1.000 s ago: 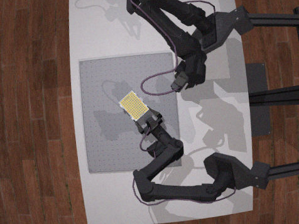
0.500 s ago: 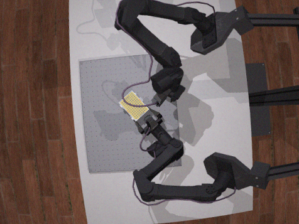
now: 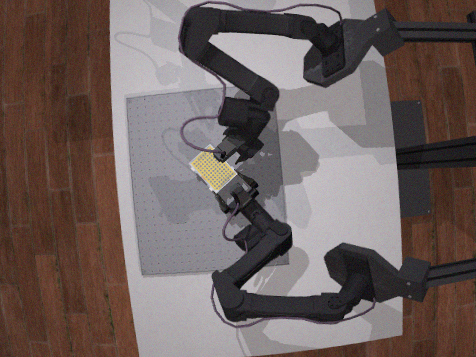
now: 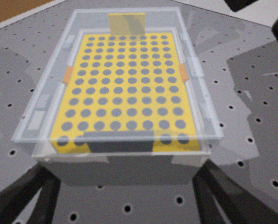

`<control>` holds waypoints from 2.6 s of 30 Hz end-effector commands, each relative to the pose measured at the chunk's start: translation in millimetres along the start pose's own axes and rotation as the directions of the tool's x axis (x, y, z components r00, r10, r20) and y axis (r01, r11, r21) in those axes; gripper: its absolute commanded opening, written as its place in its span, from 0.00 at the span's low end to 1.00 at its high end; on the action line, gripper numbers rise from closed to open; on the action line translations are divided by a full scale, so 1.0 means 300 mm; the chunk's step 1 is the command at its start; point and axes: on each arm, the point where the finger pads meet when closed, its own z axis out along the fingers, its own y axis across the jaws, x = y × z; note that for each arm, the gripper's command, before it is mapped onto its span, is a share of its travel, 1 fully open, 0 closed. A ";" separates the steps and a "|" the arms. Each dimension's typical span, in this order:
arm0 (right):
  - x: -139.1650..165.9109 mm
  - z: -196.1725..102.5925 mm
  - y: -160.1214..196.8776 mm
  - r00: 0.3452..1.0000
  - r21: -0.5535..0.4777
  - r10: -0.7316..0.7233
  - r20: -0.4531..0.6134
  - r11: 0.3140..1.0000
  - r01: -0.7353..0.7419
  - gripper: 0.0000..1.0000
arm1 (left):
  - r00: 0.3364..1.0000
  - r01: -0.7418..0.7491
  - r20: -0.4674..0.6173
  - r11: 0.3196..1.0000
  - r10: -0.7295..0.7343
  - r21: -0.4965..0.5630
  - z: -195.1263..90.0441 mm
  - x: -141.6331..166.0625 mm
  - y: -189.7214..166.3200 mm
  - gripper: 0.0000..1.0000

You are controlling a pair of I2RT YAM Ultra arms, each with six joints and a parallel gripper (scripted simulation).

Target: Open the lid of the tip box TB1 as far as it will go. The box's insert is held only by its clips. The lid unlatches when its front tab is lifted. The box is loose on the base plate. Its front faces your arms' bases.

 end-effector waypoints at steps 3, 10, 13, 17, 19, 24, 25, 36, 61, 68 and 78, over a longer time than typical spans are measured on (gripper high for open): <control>-0.011 0.004 0.012 0.987 0.021 -0.028 0.161 0.999 0.025 0.43 | 1.000 0.004 0.012 1.000 -0.004 0.018 0.002 -0.016 -0.012 0.83; 0.067 0.045 -0.046 0.992 0.060 -0.046 0.118 0.997 0.039 0.43 | 1.000 0.004 0.012 1.000 -0.004 0.018 0.002 -0.016 -0.012 0.83; 0.073 0.054 -0.038 0.994 0.062 -0.032 0.109 0.998 0.025 0.43 | 1.000 0.004 0.012 1.000 -0.004 0.018 0.002 -0.016 -0.012 0.83; 0.073 0.054 -0.038 0.994 0.062 -0.032 0.109 0.998 0.025 0.43 | 1.000 0.004 0.012 1.000 -0.004 0.018 0.002 -0.016 -0.012 0.83; 0.073 0.054 -0.038 0.994 0.062 -0.032 0.109 0.998 0.025 0.43 | 1.000 0.004 0.012 1.000 -0.004 0.018 0.002 -0.016 -0.012 0.83; 0.073 0.054 -0.038 0.994 0.062 -0.032 0.109 0.998 0.025 0.43 | 1.000 0.004 0.012 1.000 -0.004 0.018 0.002 -0.016 -0.012 0.83; 0.073 0.054 -0.038 0.994 0.062 -0.032 0.109 0.998 0.025 0.43 | 1.000 0.004 0.012 1.000 -0.004 0.018 0.002 -0.016 -0.012 0.83; 0.037 0.094 -0.026 0.991 0.077 -0.038 0.129 0.997 0.029 0.43 | 1.000 0.004 0.012 1.000 -0.004 0.018 0.002 -0.016 -0.012 0.83; 0.041 0.126 -0.040 0.990 0.082 -0.039 0.138 0.996 0.027 0.26 | 1.000 0.004 0.012 1.000 -0.004 0.018 0.002 -0.016 -0.012 0.83; 0.048 0.115 -0.045 0.990 0.078 -0.040 0.135 0.997 0.029 0.16 | 1.000 0.004 0.012 1.000 -0.004 0.018 0.002 -0.016 -0.012 0.83; -0.031 0.117 -0.074 0.986 0.127 -0.034 0.164 0.992 0.013 0.12 | 1.000 0.004 0.012 1.000 -0.004 0.018 0.002 -0.016 -0.012 0.83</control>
